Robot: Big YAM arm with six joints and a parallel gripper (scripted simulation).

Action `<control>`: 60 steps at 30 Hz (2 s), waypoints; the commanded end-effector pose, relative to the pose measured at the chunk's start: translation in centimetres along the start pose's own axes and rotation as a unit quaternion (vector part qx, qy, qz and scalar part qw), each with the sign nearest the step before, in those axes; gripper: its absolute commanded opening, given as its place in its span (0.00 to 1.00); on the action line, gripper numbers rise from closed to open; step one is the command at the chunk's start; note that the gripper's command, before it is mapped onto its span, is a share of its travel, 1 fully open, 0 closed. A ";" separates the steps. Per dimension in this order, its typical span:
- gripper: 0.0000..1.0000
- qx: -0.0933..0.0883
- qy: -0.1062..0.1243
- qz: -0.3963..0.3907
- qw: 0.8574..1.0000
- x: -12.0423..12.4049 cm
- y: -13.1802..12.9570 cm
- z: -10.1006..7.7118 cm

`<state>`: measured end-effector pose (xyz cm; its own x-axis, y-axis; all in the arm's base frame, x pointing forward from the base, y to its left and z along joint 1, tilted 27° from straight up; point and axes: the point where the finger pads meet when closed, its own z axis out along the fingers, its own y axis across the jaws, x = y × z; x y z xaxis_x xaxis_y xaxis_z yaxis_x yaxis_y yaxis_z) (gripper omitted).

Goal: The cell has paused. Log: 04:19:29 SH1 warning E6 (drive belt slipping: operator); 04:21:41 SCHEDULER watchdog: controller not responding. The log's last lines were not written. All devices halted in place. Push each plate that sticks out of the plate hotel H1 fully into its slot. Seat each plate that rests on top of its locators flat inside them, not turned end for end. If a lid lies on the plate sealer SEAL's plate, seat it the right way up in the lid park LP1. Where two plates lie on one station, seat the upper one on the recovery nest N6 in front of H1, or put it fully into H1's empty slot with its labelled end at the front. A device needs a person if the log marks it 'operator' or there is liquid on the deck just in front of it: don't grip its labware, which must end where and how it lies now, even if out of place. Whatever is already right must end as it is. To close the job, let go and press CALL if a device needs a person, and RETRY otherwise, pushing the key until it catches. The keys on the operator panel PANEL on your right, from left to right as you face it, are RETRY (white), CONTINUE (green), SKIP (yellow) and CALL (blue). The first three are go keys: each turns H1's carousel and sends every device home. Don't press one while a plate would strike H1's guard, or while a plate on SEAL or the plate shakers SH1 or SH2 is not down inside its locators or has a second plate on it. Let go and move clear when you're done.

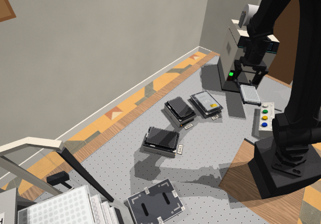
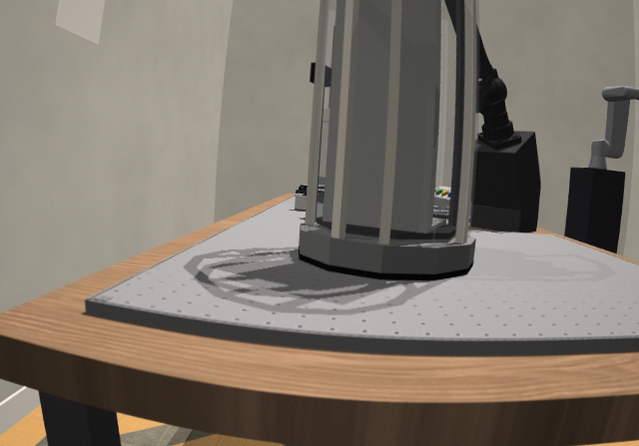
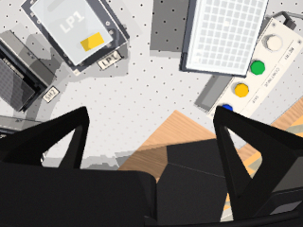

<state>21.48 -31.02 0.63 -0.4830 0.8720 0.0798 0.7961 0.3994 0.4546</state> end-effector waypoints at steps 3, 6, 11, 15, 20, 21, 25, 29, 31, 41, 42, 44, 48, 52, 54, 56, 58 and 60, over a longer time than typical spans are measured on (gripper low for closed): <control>1.00 0.002 -0.014 -0.017 1.000 0.0 -1.3 -0.8; 1.00 0.001 -0.004 -0.012 1.000 0.4 -2.7 0.1; 1.00 0.001 -0.004 -0.012 1.000 1.0 -4.3 0.1; 1.00 0.003 -0.017 0.043 0.999 1.5 -4.8 -0.9; 1.00 0.003 -0.019 0.092 0.996 2.1 -5.6 -0.9; 1.00 0.003 -0.019 0.109 0.994 2.4 -5.8 -0.9; 1.00 0.002 -0.018 0.175 0.984 3.4 -6.8 -0.8; 1.00 0.002 -0.018 0.184 0.983 4.3 -7.7 -0.8; 1.00 0.003 -0.018 0.184 0.983 4.8 -8.2 -0.8; 1.00 0.003 -0.014 0.175 0.985 6.9 -10.1 -0.6; 1.00 0.003 -0.014 0.175 0.985 7.1 -10.3 -0.6; 1.00 0.003 -0.014 0.175 0.985 7.6 -10.8 -0.5; 1.00 0.002 -0.009 0.177 0.984 8.6 -11.8 -0.2; 1.00 0.001 -0.005 0.179 0.984 9.5 -12.6 0.1; 1.00 0.002 -0.008 0.177 0.984 9.6 -12.7 -0.2; 1.00 0.002 -0.007 0.177 0.984 10.1 -13.2 -0.1; 1.00 0.000 -0.003 0.179 0.984 10.8 -13.7 0.2; 1.00 0.000 -0.003 0.179 0.984 11.2 -14.2 0.2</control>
<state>5.94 -27.04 -4.47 -0.1526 0.9579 0.2433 0.9192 0.0472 0.3910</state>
